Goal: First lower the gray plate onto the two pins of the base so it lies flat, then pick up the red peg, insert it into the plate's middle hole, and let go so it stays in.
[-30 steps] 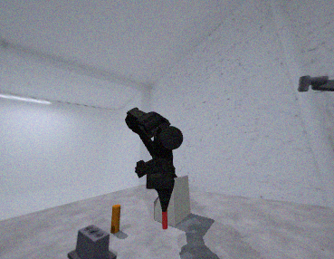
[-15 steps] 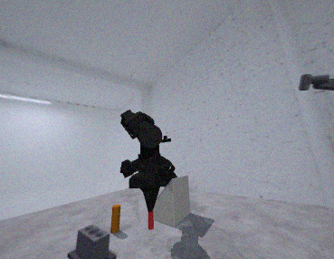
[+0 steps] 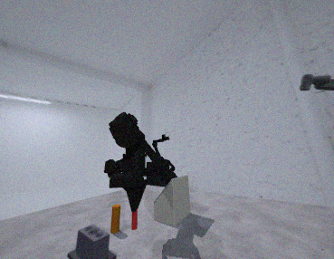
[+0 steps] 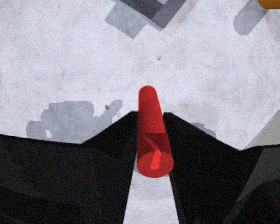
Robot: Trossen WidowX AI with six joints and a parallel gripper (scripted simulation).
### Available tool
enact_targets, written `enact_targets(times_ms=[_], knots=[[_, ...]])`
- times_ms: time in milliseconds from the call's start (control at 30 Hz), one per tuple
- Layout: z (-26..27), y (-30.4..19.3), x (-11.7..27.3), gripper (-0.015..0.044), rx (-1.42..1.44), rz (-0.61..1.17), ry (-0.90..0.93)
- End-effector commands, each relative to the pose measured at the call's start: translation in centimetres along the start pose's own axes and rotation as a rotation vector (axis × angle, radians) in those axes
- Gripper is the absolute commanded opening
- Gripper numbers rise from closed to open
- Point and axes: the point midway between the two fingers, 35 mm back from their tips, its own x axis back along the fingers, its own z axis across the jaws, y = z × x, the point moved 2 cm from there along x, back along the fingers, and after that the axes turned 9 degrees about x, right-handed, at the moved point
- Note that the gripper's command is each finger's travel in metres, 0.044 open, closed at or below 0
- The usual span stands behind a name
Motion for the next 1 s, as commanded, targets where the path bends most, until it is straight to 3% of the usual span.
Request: enact_targets(times_ms=[0, 967], knots=[[0.0, 1.6, 0.3, 0.0000, -0.005, -0.006, 0.008], [-2.8, 10.2, 0.3, 0.0000, -0.016, -0.025, -0.005]])
